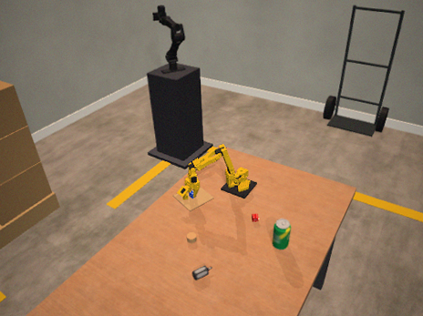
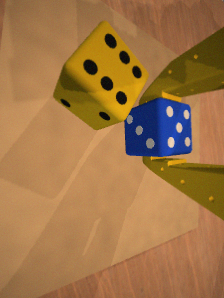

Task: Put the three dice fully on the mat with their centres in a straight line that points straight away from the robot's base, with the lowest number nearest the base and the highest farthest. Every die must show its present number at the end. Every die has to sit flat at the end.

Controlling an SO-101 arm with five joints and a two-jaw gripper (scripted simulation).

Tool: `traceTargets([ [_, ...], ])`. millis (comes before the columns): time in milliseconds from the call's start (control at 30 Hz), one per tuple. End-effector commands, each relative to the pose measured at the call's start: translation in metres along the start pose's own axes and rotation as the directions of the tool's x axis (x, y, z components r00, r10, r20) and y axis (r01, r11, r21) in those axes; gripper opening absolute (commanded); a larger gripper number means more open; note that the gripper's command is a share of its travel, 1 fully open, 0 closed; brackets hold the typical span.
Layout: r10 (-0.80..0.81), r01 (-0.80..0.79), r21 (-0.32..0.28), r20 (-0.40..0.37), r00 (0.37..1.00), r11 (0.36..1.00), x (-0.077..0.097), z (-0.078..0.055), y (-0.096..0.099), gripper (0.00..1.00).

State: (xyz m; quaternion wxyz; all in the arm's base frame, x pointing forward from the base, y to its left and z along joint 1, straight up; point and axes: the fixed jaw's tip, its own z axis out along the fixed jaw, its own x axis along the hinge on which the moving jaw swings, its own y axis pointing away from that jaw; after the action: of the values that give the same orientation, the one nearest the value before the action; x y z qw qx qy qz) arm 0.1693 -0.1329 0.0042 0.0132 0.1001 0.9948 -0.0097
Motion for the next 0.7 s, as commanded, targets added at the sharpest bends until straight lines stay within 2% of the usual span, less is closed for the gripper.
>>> traceTargets([
  [0, 0.017, -0.018, -0.01, -0.017, 1.0, 1.0, 0.0038, 0.0048, 0.0005, 0.03],
  [233, 0.017, -0.018, -0.01, -0.017, 1.0, 1.0, 0.0038, 0.0048, 0.0005, 0.13],
  [667, 0.017, -0.018, -0.01, -0.017, 1.0, 1.0, 0.0038, 0.0048, 0.0005, 0.16],
])
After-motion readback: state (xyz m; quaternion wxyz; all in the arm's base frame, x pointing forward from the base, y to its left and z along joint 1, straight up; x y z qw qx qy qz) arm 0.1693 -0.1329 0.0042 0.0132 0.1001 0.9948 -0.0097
